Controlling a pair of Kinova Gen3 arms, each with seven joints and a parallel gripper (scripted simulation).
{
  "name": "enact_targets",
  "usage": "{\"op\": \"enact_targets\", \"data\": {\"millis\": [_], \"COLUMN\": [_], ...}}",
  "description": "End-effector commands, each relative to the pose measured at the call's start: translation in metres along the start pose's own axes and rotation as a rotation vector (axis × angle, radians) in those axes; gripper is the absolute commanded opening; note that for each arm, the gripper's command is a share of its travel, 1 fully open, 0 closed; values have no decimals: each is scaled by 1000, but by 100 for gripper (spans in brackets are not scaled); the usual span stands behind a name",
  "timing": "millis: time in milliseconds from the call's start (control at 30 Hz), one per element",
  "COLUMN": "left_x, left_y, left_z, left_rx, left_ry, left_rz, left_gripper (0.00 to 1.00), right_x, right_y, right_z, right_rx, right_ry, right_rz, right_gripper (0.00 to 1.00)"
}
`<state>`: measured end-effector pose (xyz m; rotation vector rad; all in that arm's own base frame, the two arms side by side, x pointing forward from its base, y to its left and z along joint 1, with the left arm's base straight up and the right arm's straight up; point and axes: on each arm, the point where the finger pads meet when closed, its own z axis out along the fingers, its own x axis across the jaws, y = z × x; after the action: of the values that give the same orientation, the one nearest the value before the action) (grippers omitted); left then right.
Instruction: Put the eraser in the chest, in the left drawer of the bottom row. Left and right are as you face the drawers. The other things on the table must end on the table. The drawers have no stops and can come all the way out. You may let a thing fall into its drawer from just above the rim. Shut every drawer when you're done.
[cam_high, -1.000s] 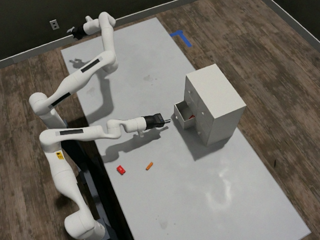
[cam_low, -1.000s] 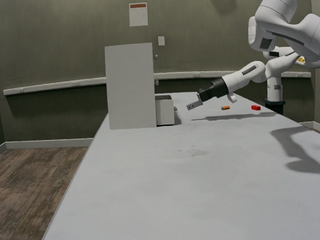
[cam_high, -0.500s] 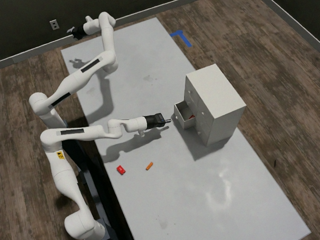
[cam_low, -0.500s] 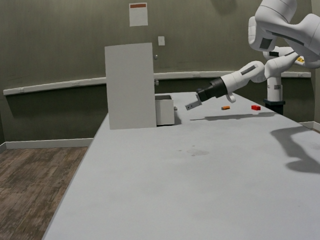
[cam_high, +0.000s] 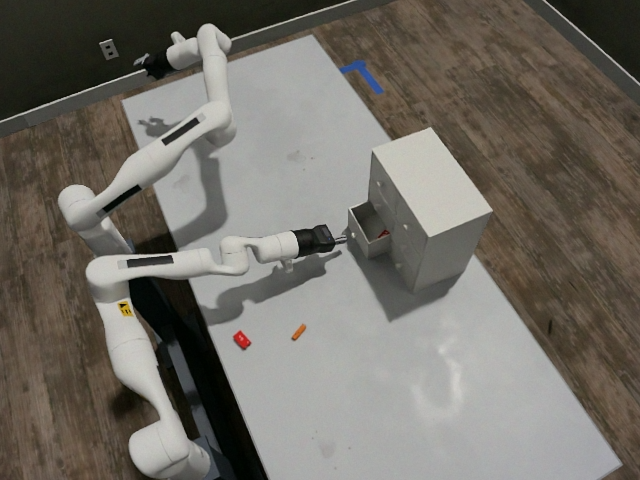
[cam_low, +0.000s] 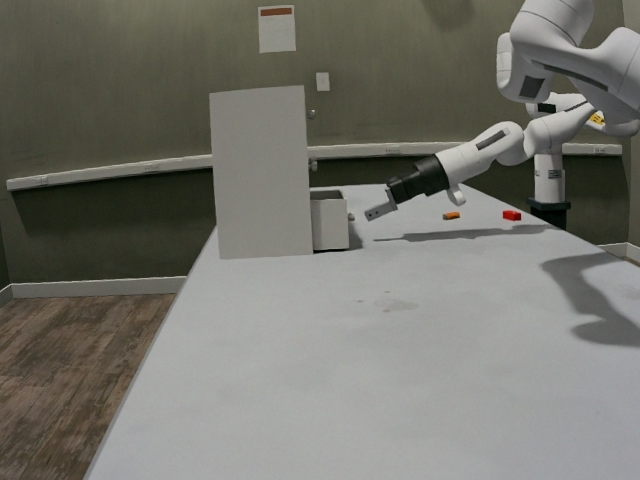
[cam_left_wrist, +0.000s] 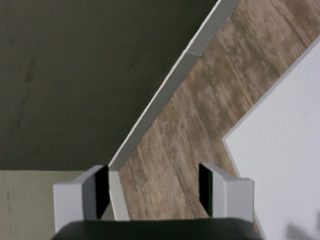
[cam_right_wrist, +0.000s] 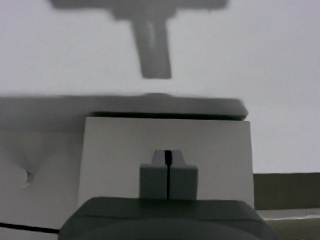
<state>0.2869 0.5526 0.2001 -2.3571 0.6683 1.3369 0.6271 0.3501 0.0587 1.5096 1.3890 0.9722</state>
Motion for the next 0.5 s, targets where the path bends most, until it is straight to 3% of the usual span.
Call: {"op": "enact_targets", "data": {"millis": [0, 467], "left_x": [-1, -1], "left_y": [0, 0], "left_z": [-1, -1], "left_rx": [1, 1], "left_ry": [0, 0], "left_rz": [-2, -2], "left_gripper": [100, 100], "right_x": [0, 0], "right_y": [3, 10], "right_z": [4, 24], "right_rx": [-1, -1], "right_ry": [0, 0], "right_rz": [1, 1], "right_gripper": [0, 0]}}
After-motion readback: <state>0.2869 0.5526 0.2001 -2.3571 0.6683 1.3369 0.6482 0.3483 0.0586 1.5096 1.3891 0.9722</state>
